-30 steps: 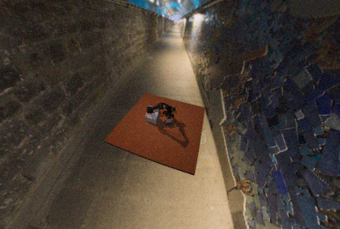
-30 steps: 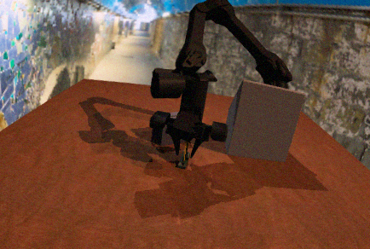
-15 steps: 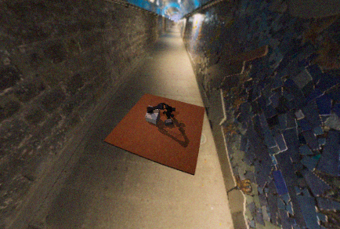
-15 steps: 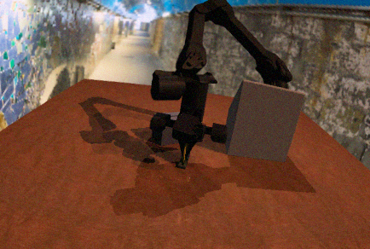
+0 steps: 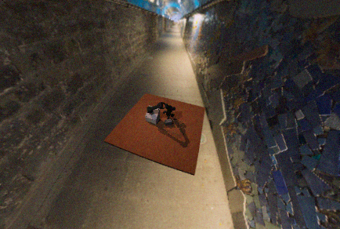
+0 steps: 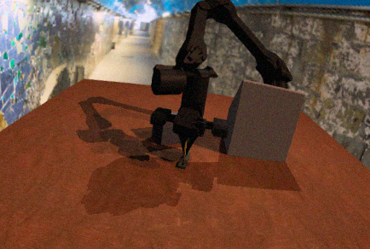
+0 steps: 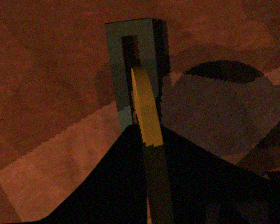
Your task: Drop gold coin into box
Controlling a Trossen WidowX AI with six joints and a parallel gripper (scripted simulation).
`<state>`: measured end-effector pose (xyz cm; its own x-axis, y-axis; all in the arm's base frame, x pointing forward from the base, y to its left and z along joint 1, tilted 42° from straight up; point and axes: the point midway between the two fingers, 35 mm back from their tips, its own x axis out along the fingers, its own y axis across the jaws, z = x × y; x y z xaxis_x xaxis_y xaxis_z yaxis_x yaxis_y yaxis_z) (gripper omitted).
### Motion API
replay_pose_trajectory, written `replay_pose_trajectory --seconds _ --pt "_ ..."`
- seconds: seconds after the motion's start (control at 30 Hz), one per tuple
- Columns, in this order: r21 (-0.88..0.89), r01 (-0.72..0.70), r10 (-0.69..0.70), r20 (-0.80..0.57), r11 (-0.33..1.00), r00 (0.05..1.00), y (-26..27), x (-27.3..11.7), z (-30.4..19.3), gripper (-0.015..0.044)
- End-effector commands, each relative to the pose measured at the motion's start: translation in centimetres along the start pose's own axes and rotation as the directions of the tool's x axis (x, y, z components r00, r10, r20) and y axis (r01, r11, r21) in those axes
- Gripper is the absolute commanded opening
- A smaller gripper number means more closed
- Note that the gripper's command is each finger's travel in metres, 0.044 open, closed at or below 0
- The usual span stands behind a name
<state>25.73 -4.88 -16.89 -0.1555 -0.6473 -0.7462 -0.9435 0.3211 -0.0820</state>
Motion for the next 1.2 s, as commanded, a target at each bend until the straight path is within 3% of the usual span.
replay_pose_trajectory --seconds 0.0,1.03,1.17 --pt "0.005 -0.002 0.002 0.006 1.0 1.0 -0.1 -0.9 0.1 0.0" --pt "-0.004 0.005 -0.005 0.003 1.0 1.0 0.0 -8.2 0.1 0.0" --pt "0.079 0.005 -0.005 0.003 0.997 1.0 0.1 -8.2 0.0 0.0"
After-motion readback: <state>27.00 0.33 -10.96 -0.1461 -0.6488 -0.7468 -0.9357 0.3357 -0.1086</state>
